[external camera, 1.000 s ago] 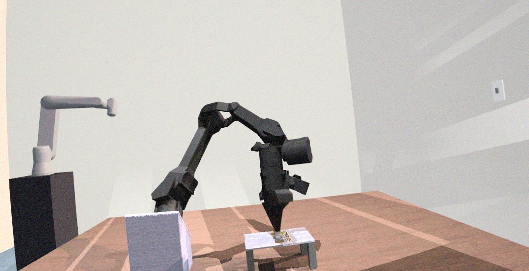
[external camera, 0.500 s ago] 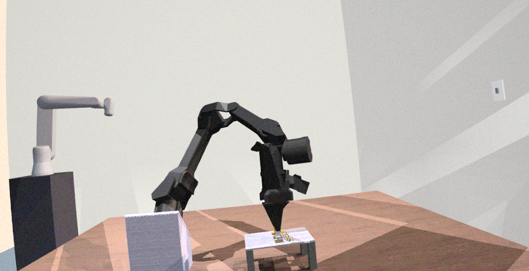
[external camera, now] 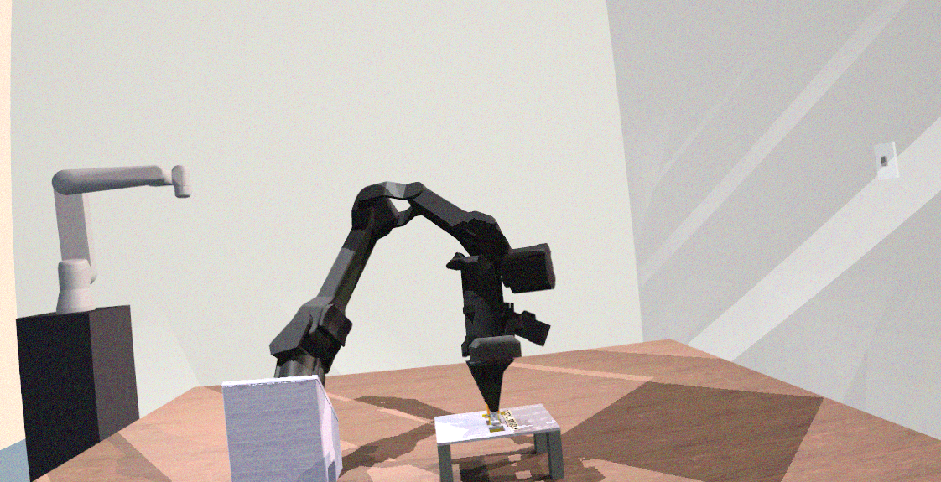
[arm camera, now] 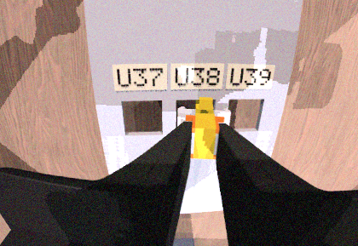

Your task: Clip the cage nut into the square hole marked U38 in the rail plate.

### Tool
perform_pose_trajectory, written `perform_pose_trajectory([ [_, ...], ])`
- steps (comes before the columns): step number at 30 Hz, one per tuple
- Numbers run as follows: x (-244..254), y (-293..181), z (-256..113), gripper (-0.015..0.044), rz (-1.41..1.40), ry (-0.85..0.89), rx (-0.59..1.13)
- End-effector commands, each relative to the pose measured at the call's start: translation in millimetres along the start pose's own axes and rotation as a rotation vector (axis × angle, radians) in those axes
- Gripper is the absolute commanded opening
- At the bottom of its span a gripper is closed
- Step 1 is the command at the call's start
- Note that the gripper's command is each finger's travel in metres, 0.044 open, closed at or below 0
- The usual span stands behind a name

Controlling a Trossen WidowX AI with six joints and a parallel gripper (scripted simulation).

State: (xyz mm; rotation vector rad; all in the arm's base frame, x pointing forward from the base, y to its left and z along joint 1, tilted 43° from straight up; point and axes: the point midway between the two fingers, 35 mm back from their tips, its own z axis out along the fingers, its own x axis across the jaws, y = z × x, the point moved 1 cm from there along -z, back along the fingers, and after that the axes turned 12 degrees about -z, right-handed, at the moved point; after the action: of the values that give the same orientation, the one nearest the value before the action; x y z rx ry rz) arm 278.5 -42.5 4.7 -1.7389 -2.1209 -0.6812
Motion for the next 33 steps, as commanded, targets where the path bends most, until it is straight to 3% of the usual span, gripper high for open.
perform_pose_trajectory([
  [1, -0.5, -0.1, 0.1, 0.0032, 0.003, -0.005, 0.000],
  [33, 2.7, 0.4, 0.9, 0.0032, 0.004, -0.050, 0.010],
])
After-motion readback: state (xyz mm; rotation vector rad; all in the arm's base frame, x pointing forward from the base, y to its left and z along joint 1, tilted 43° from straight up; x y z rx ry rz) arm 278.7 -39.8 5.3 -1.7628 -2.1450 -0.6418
